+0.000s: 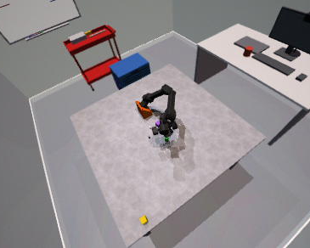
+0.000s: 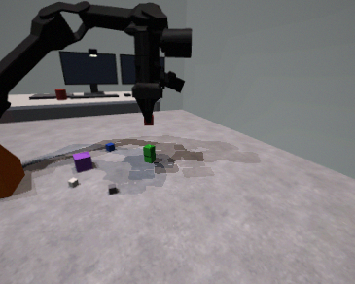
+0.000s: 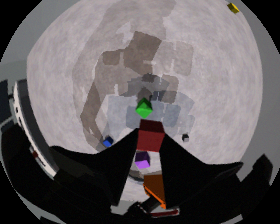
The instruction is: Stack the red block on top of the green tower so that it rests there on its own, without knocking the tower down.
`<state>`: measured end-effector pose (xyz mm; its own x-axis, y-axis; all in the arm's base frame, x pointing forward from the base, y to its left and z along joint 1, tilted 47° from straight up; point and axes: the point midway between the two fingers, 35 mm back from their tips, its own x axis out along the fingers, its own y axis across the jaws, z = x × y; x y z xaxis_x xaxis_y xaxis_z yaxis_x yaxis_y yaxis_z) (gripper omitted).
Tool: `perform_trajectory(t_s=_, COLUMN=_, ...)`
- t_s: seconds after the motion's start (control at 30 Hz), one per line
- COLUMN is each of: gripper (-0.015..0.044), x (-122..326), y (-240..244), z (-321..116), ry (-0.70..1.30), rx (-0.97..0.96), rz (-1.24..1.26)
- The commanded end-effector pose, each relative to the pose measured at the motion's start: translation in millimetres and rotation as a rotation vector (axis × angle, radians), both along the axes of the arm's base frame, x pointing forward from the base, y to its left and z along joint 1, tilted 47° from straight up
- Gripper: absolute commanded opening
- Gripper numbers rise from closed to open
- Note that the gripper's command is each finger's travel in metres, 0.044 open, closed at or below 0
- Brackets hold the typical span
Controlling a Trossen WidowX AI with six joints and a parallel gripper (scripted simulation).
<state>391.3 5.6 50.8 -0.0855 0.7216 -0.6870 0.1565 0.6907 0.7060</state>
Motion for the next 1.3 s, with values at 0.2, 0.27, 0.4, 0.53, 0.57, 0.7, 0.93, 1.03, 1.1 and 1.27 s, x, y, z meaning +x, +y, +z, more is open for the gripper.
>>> perform_trajectory(t_s=0.2, gripper=0.0, x=-2, y=20, z=-11, ry=-0.008, rx=0.001, rz=-0.009)
perform_trajectory(t_s=0.27, gripper=0.0, x=-3, y=26, z=-17, ry=-0.008, rx=0.002, rz=-0.009)
perform_trajectory(t_s=0.4, gripper=0.0, x=-4, y=32, z=-21, ry=-0.008, rx=0.003, rz=-0.009)
perform_trajectory(t_s=0.53, gripper=0.0, x=-4, y=40, z=-28, ry=-0.008, rx=0.003, rz=-0.009)
perform_trajectory(t_s=0.57, gripper=0.0, x=-4, y=42, z=-30, ry=-0.008, rx=0.003, rz=-0.009)
perform_trajectory(t_s=0.7, gripper=0.0, x=-6, y=53, z=-40, ry=-0.008, rx=0.004, rz=-0.009)
perform_trajectory(t_s=0.93, gripper=0.0, x=-6, y=54, z=-40, ry=-0.008, rx=0.004, rz=-0.009)
perform_trajectory(t_s=1.03, gripper=0.0, x=-6, y=54, z=-40, ry=-0.008, rx=0.004, rz=-0.009)
perform_trajectory(t_s=1.1, gripper=0.0, x=-6, y=53, z=-40, ry=-0.008, rx=0.004, rz=-0.009)
perform_trajectory(t_s=1.27, gripper=0.0053, x=-6, y=52, z=-40, ry=-0.001, rx=0.002, rz=-0.007)
